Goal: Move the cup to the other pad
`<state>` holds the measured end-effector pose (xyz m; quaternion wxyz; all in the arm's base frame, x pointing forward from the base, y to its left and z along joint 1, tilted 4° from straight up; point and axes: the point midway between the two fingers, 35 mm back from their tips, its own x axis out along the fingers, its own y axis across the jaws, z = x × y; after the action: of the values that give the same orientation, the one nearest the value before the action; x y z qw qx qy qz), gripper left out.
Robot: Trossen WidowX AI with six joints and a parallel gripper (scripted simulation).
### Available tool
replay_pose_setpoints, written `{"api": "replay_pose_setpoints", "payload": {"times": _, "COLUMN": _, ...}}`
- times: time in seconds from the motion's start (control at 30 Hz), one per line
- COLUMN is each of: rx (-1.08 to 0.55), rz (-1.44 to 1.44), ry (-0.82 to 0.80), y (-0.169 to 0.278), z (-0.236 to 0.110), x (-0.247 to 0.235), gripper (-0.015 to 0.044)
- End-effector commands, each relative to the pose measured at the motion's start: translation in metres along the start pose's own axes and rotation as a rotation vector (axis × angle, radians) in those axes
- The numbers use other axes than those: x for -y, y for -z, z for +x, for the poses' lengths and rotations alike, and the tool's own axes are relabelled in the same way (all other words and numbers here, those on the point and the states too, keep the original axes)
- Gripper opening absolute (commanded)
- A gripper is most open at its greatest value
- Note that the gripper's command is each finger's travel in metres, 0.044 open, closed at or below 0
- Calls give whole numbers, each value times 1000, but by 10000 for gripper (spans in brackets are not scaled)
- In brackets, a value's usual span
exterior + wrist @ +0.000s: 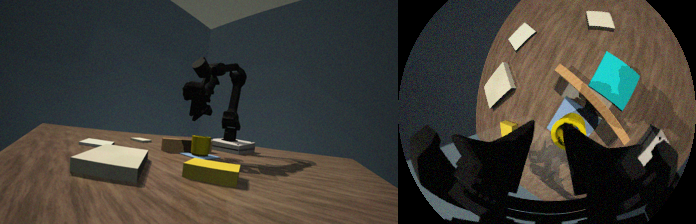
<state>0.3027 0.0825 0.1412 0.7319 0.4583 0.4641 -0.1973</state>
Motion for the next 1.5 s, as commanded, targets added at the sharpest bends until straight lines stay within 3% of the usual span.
{"api": "replay_pose_setpoints", "payload": {"times": 0.0, "rx": -75, "rz": 405, "ry": 444, "y": 53, "z": 9, "x": 42, "gripper": 166}}
{"api": "replay_pose_setpoints", "payload": {"times": 0.6, "rx": -74, "rz": 404, "ry": 444, "y": 51, "z": 11, "x": 42, "gripper": 166}}
{"api": "replay_pose_setpoints", "payload": {"times": 1.47, "rx": -74, "rz": 404, "ry": 444, "y": 57, "z": 49, "x": 57, "gripper": 166}}
